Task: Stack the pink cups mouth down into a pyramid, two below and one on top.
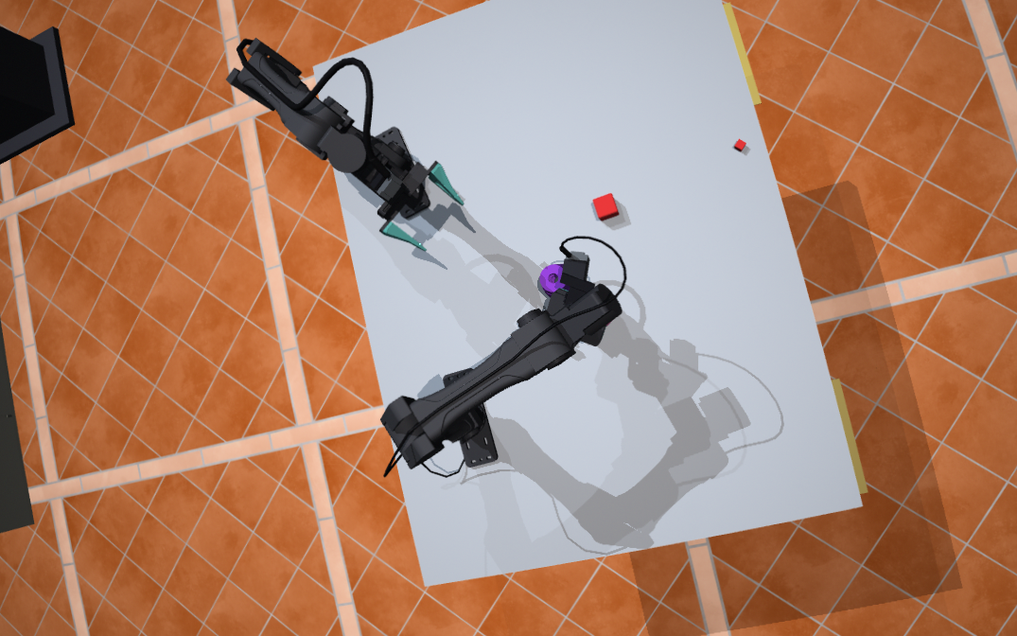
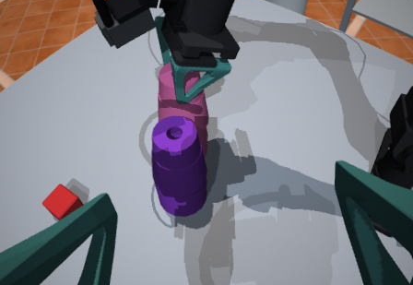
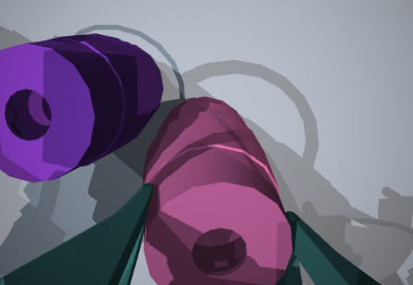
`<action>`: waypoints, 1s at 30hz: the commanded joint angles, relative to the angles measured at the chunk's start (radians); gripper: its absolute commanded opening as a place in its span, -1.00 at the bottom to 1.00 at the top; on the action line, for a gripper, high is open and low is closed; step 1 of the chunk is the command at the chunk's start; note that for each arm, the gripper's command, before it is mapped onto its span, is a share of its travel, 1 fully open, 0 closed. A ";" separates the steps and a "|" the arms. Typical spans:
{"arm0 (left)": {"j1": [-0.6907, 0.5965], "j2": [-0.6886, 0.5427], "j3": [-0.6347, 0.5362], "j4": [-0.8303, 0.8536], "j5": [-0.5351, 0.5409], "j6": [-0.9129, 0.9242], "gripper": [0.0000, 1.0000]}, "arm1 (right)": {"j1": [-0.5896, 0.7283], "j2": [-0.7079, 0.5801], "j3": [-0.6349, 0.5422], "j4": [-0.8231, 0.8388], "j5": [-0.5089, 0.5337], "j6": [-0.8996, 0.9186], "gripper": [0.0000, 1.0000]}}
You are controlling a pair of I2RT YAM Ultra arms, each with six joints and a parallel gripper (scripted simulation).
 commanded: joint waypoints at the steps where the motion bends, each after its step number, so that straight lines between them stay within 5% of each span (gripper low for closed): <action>1: -0.003 -0.015 0.001 0.006 -0.002 -0.005 1.00 | -0.008 -0.011 0.072 -0.057 -0.015 -0.005 -1.00; 30: -0.003 -0.015 0.001 0.006 -0.002 -0.005 1.00 | -0.009 0.094 0.539 -0.427 -0.016 -0.006 -1.00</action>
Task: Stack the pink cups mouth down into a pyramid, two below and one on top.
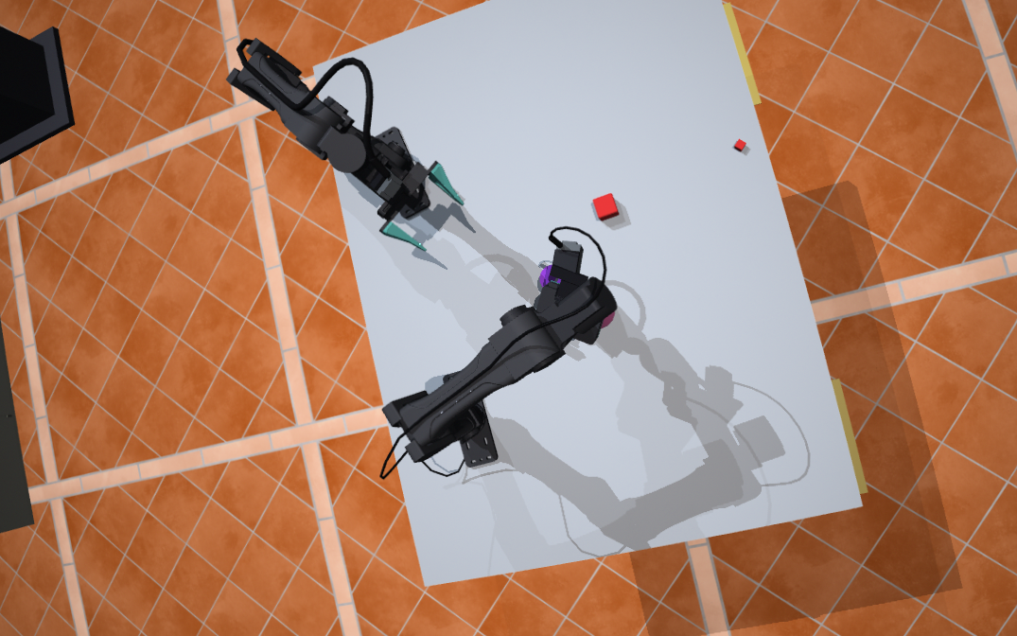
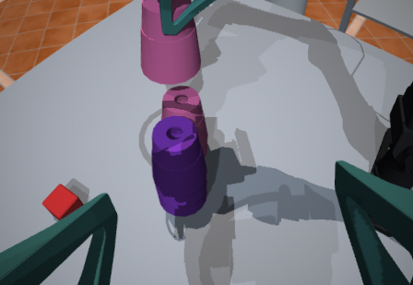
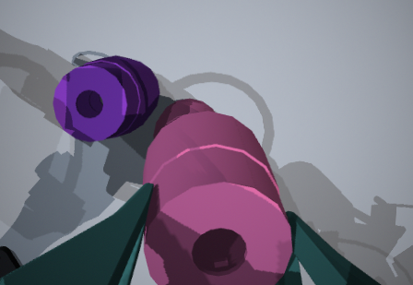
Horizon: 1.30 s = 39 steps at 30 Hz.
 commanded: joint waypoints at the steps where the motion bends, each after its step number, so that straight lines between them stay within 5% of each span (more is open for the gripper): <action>1: -0.003 -0.015 0.001 0.006 -0.002 -0.005 1.00 | -0.009 0.012 0.044 -0.053 -0.017 -0.013 -1.00; 15: -0.003 -0.015 0.001 0.006 -0.002 -0.005 1.00 | -0.252 -0.098 -0.118 -0.062 -0.074 -0.268 -1.00; 39: -0.003 -0.015 0.001 0.006 -0.002 -0.005 1.00 | -0.266 -0.116 -0.159 -0.021 -0.077 -0.269 -1.00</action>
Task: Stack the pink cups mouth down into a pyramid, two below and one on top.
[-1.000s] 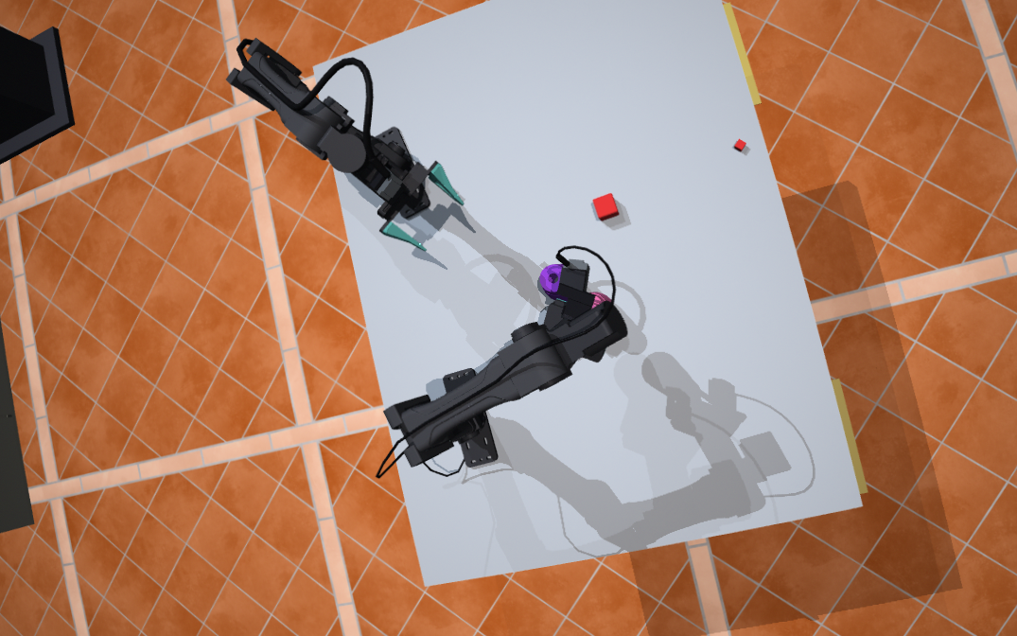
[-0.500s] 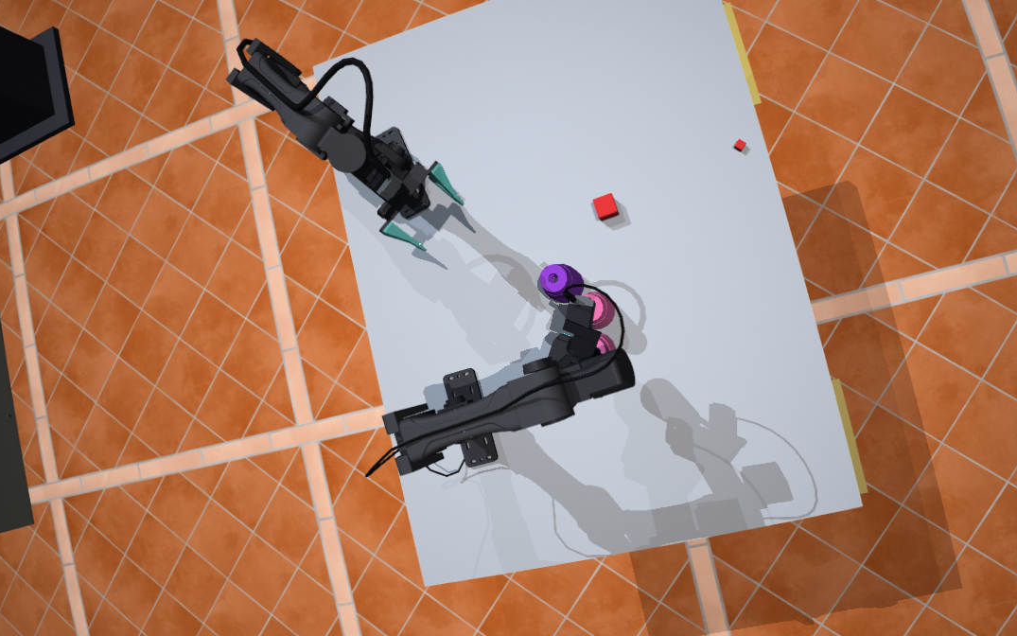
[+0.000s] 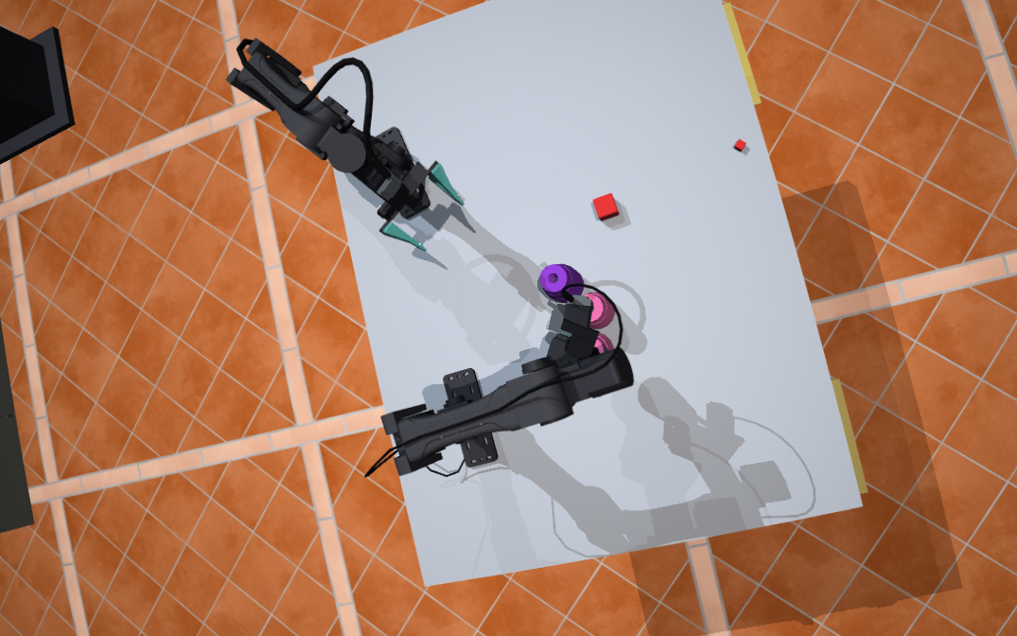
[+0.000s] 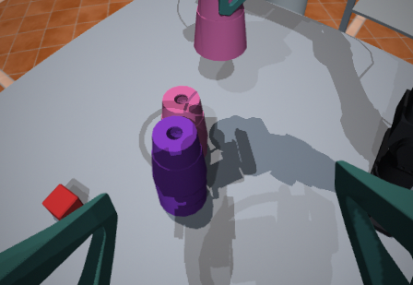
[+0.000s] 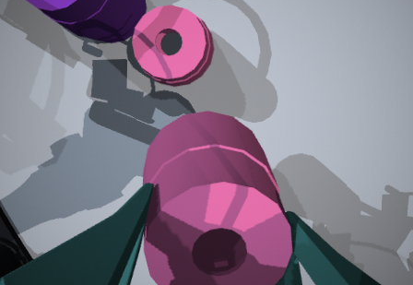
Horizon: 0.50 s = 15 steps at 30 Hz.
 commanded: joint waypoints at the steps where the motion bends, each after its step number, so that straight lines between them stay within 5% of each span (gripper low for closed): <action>1: -0.003 -0.015 0.001 0.006 -0.002 -0.005 1.00 | 0.000 -0.035 -0.027 0.032 -0.020 -0.007 -1.00; 15: -0.003 -0.015 0.001 0.006 -0.002 -0.005 1.00 | -0.009 -0.060 -0.152 0.131 -0.020 -0.011 -1.00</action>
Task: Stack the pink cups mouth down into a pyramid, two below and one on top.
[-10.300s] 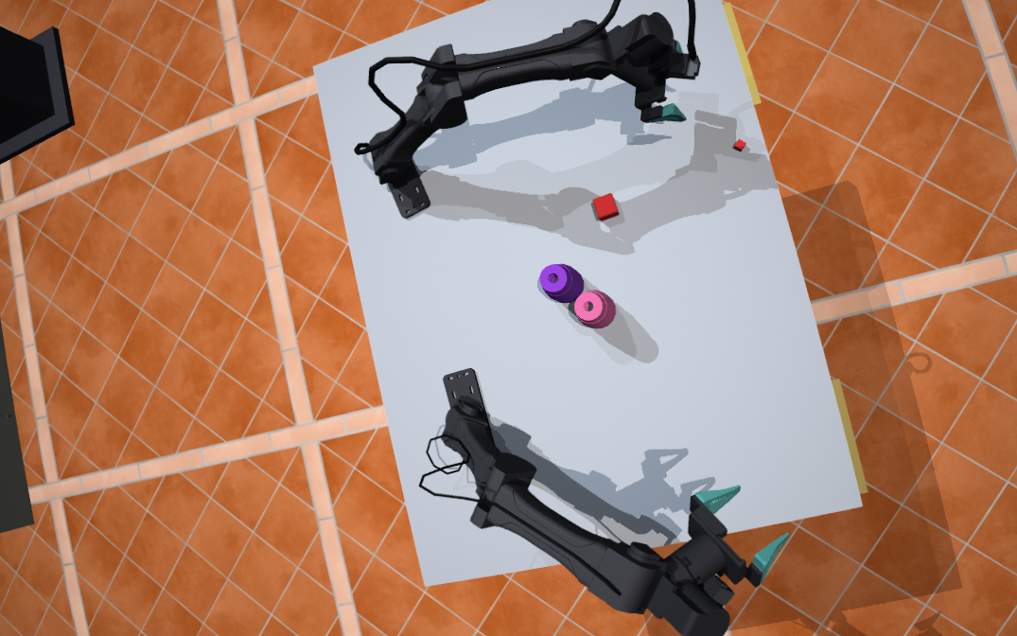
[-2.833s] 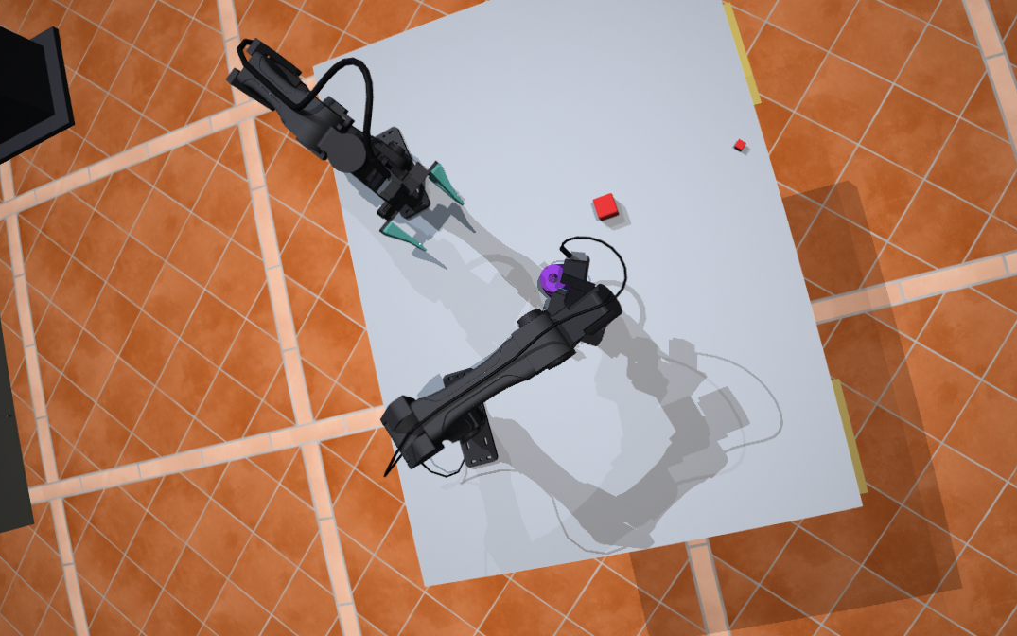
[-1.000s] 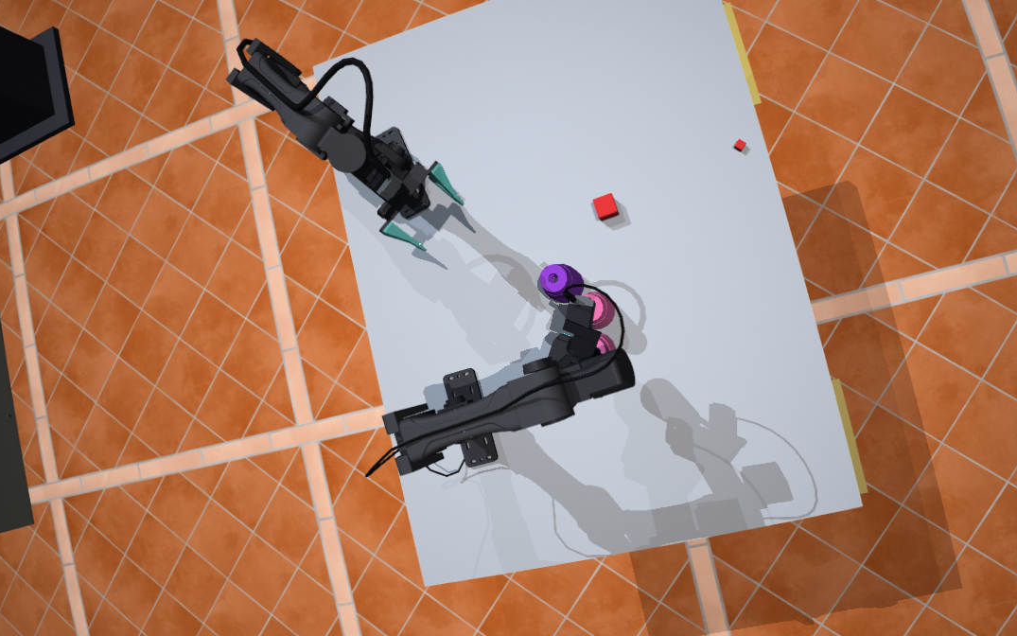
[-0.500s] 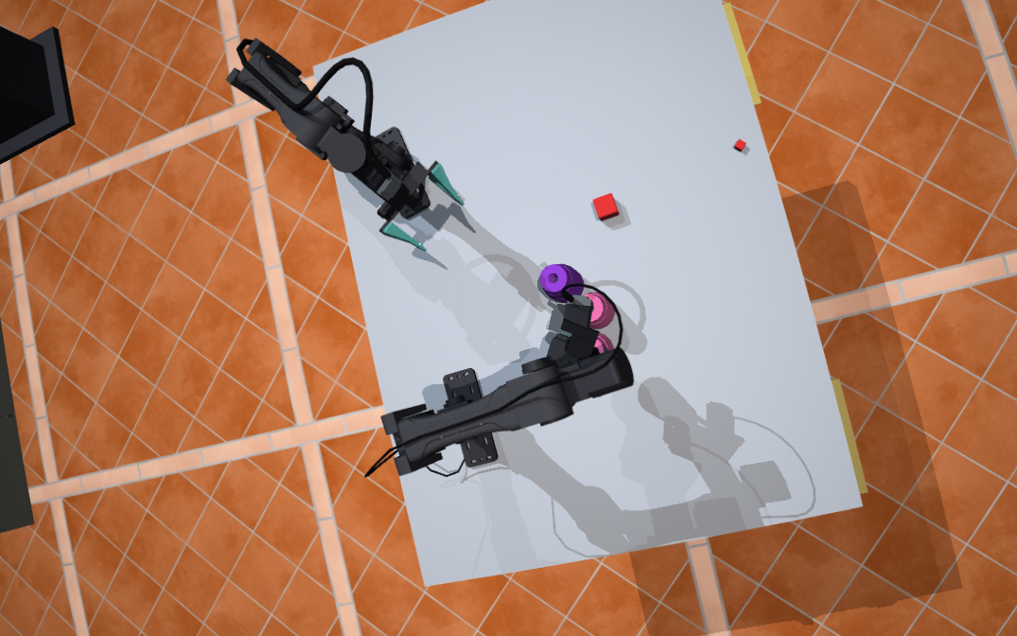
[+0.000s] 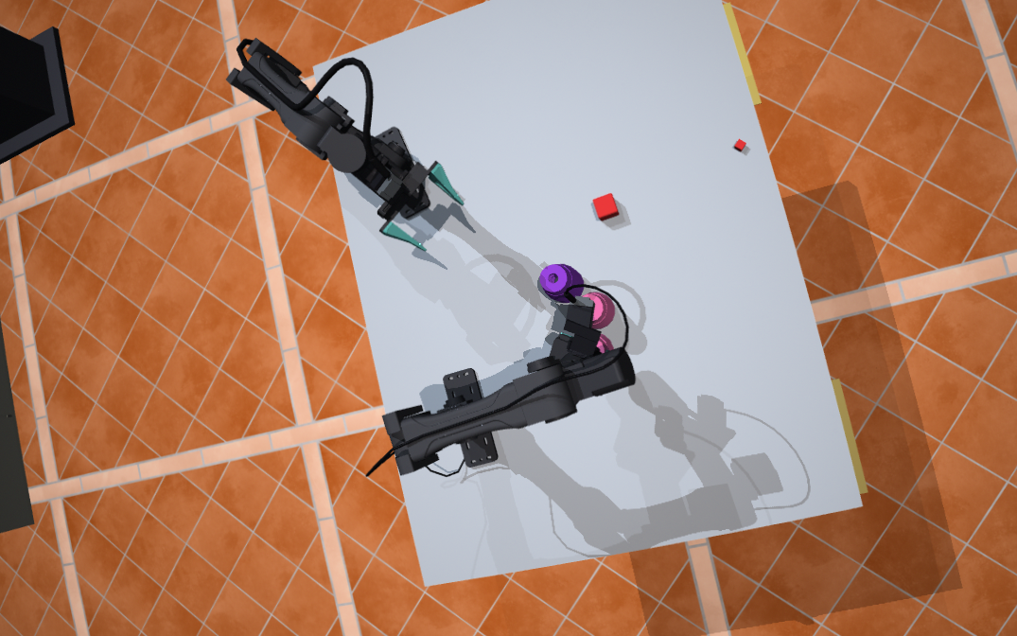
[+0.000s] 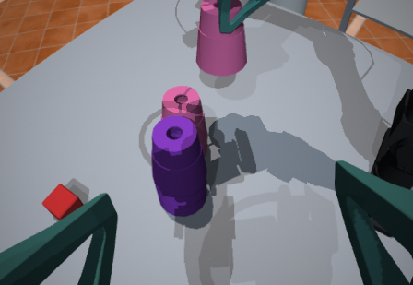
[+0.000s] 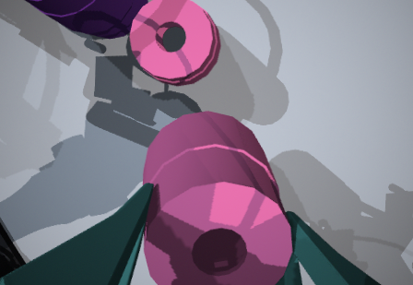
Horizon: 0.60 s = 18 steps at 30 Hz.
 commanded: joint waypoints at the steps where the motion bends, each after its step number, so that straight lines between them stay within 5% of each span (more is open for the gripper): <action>1: -0.003 -0.015 0.001 0.006 -0.002 -0.005 1.00 | -0.010 -0.037 -0.035 0.052 -0.020 -0.008 -1.00; 18: -0.003 -0.015 0.001 0.006 -0.002 -0.005 1.00 | -0.011 -0.062 -0.214 0.206 -0.020 -0.007 -1.00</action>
